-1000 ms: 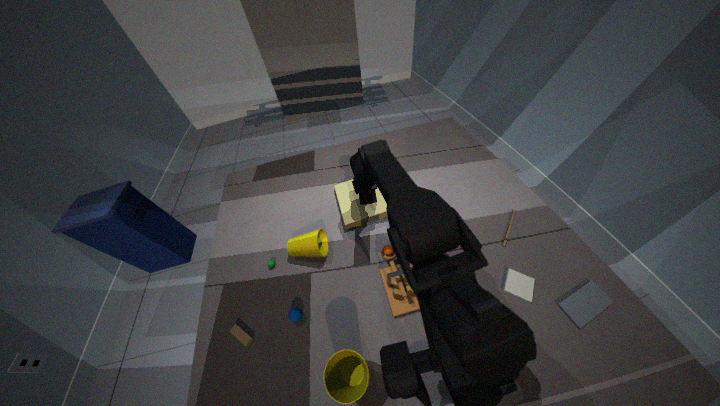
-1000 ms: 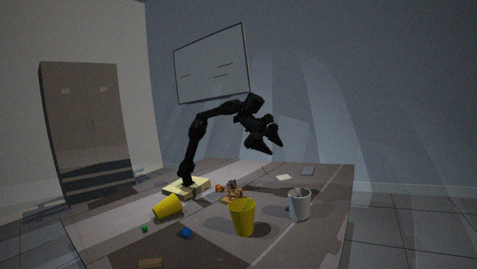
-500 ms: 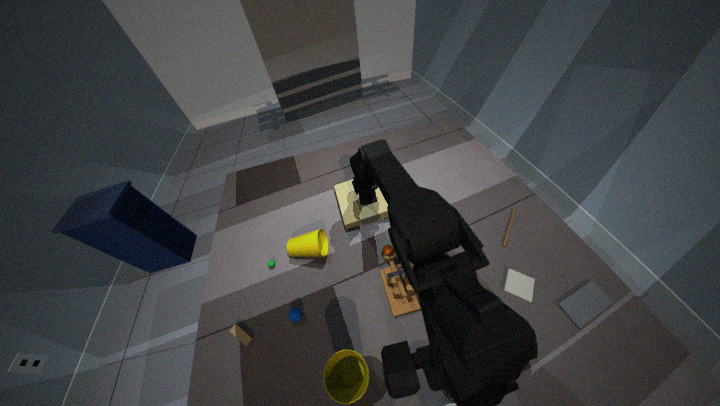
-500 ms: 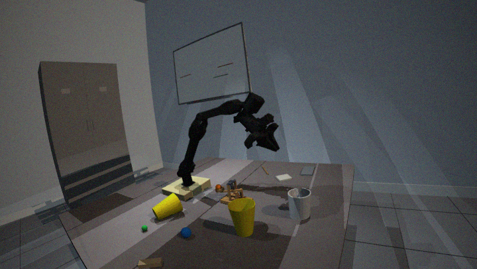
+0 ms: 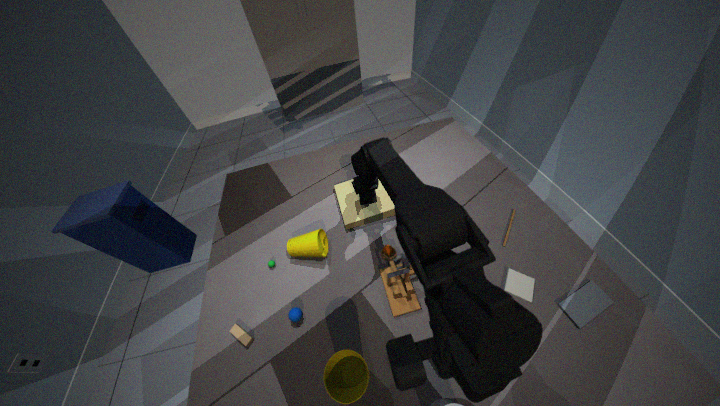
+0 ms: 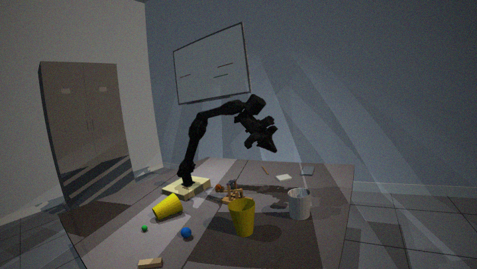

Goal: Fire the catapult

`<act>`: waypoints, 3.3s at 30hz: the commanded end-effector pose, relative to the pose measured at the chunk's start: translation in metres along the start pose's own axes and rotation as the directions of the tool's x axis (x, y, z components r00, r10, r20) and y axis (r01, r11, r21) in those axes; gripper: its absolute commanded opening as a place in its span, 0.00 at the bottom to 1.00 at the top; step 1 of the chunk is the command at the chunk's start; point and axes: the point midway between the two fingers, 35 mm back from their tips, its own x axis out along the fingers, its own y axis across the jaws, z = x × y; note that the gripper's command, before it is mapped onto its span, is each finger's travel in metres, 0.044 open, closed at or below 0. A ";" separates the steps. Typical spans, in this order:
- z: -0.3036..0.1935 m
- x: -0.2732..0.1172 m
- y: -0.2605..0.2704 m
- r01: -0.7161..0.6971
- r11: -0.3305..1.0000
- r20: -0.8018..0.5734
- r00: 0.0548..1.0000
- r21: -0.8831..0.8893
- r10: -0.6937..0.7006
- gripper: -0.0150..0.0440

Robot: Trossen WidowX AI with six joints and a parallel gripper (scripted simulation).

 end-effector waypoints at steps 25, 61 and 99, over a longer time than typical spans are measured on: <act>-0.161 -0.007 0.069 -0.113 0.804 -0.447 0.871 -0.583 -0.202 0.25; -0.314 -0.097 0.057 -0.647 0.017 -0.472 0.537 -0.762 -0.699 0.25; -0.348 -0.056 0.058 -0.665 0.000 -0.466 0.522 -0.746 -0.714 0.25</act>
